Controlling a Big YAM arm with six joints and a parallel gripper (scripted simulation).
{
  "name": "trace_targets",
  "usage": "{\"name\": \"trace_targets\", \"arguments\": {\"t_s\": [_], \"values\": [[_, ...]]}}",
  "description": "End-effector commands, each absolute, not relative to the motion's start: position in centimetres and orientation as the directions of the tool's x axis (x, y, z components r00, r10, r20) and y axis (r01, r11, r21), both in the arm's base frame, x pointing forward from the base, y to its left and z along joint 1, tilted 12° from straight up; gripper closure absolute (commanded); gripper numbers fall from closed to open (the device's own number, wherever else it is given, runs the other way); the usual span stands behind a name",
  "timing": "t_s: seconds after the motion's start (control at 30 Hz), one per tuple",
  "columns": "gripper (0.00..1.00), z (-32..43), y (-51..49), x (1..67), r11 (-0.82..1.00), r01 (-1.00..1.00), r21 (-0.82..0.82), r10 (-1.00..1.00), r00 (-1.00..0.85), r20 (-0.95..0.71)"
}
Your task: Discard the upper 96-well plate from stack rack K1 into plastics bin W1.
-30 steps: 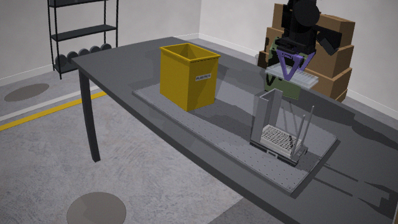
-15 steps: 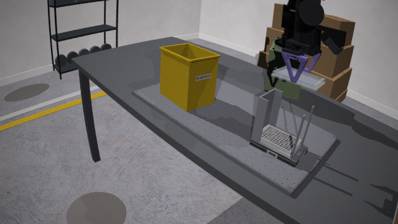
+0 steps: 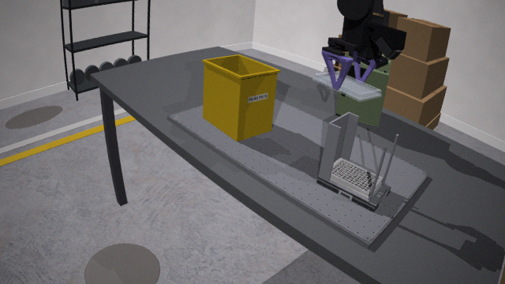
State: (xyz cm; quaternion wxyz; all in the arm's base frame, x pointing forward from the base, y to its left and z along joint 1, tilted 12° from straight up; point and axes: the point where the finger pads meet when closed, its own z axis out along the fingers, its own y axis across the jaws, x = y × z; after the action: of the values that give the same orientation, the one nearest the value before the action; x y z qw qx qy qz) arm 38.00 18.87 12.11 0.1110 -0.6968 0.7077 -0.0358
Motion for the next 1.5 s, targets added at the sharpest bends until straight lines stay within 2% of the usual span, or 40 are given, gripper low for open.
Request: {"name": "trace_targets", "arguments": {"t_s": [0.0,1.47], "values": [[1.0,12.9,18.3,37.8,-0.004,-0.975,-0.221,-0.993,0.029,-0.113],[1.0,11.1,5.3,39.2,-0.006,-0.978,-0.206,-0.995,0.026,-0.097]]}}
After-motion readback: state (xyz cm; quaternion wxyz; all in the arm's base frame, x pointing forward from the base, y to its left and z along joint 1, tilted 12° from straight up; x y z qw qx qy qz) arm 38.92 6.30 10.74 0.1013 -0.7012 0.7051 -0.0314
